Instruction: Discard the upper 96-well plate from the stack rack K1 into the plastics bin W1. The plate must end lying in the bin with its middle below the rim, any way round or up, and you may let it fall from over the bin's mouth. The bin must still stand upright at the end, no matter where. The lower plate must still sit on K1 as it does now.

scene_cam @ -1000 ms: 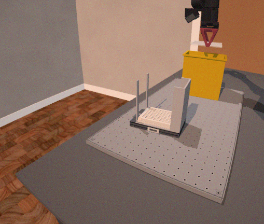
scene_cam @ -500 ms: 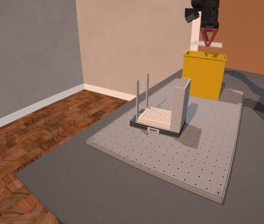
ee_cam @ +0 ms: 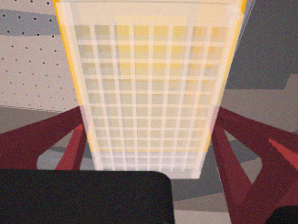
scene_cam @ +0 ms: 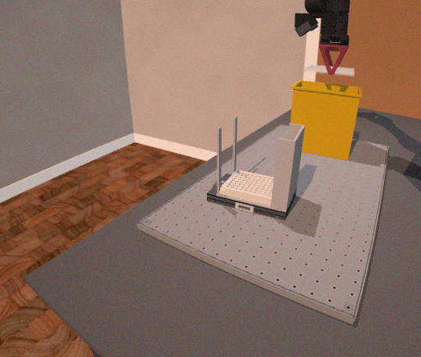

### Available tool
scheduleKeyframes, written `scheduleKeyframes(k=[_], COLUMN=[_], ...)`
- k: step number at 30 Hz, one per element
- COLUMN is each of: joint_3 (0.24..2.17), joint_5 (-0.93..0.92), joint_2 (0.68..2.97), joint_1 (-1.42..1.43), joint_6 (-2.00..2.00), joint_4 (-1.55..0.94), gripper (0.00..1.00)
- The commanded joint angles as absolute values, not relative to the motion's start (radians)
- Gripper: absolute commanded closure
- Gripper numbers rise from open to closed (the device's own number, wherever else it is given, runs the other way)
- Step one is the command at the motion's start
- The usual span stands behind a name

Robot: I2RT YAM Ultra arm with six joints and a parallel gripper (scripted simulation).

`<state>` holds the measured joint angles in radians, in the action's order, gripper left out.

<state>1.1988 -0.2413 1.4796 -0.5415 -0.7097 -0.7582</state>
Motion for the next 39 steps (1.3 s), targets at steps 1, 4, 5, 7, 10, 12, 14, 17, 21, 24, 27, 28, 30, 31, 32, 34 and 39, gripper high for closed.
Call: scheduleKeyframes(k=[1, 4, 5, 7, 10, 12, 14, 17, 21, 24, 27, 28, 30, 31, 32, 34, 39], joint_3=[1.235, 1.235, 1.235, 1.235, 1.235, 1.235, 1.235, 1.23, 1.178, 1.169, 1.162, 1.162, 1.156, 1.155, 1.155, 1.149, 1.158], joint_5=[-0.255, -0.255, -0.255, -0.255, -0.255, -0.255, -0.255, -0.254, -0.252, -0.248, -0.245, -0.245, -0.241, -0.24, -0.239, -0.238, -0.241], joint_2=[1.449, 1.449, 1.449, 1.449, 1.448, 1.448, 1.448, 1.49, 1.505, 1.513, 1.519, 1.519, 1.528, 1.532, 1.536, 1.544, 1.52], joint_1=[-0.538, -0.538, -0.538, -0.538, -0.538, -0.538, -0.538, -0.529, -0.534, -0.524, -0.524, -0.524, -0.524, -0.519, -0.516, -0.517, -0.528], joint_6=[-0.713, -0.713, -0.713, -0.713, -0.713, -0.713, -0.713, -0.705, -0.699, -0.696, -0.695, -0.695, -0.692, -0.691, -0.69, -0.688, -0.692], joint_4=[-0.758, -0.758, -0.758, -0.758, -0.757, -0.757, -0.757, -0.733, -0.71, -0.691, -0.678, -0.678, -0.662, -0.656, -0.65, -0.639, -0.632], gripper=[1.0, 1.0, 1.0, 1.0, 1.0, 1.0, 1.0, 1.0, 1.0, 1.0, 1.0, 1.0, 1.0, 1.0, 1.0, 1.0, 1.0])
